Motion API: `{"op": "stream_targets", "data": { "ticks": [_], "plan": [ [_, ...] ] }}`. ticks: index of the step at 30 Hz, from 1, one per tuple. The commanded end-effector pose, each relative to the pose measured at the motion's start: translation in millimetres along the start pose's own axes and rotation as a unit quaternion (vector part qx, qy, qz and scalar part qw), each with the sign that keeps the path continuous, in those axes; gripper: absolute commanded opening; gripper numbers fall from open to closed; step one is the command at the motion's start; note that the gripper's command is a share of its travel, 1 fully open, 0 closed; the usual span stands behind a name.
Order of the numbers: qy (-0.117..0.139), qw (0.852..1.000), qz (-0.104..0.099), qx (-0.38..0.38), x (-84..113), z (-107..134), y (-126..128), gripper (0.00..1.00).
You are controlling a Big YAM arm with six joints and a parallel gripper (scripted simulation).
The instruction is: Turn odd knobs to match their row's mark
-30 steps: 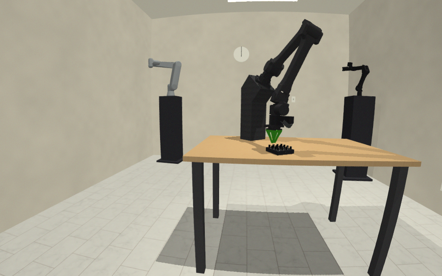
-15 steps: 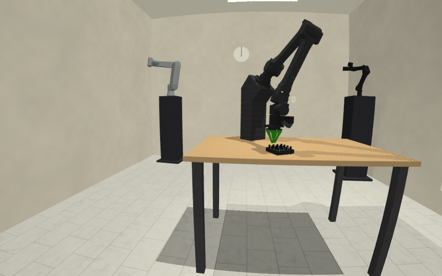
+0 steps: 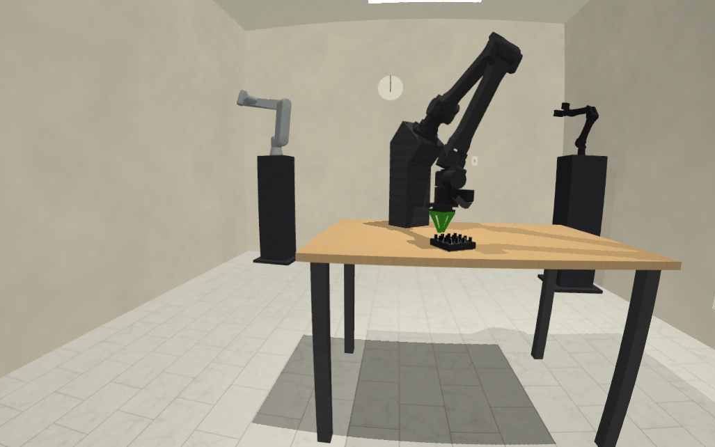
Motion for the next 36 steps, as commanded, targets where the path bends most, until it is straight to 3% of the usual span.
{"op": "stream_targets", "data": {
  "ticks": [1, 36],
  "plan": [
    [-0.004, 1.0, -0.001, 0.001, -6.9, -3.8, 2.7, 0.18],
    [-0.004, 1.0, -0.001, 0.001, -13.8, -3.5, 1.9, 0.18]
  ]
}}
Point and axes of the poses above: the point where the finger pads meet when closed, its own x axis back along the fingers, its own y axis across the jaws, z = x × y, the point moved 5 cm from there along x, back along the fingers, and after that the axes turned 4 degrees about x, right-handed, at the moved point
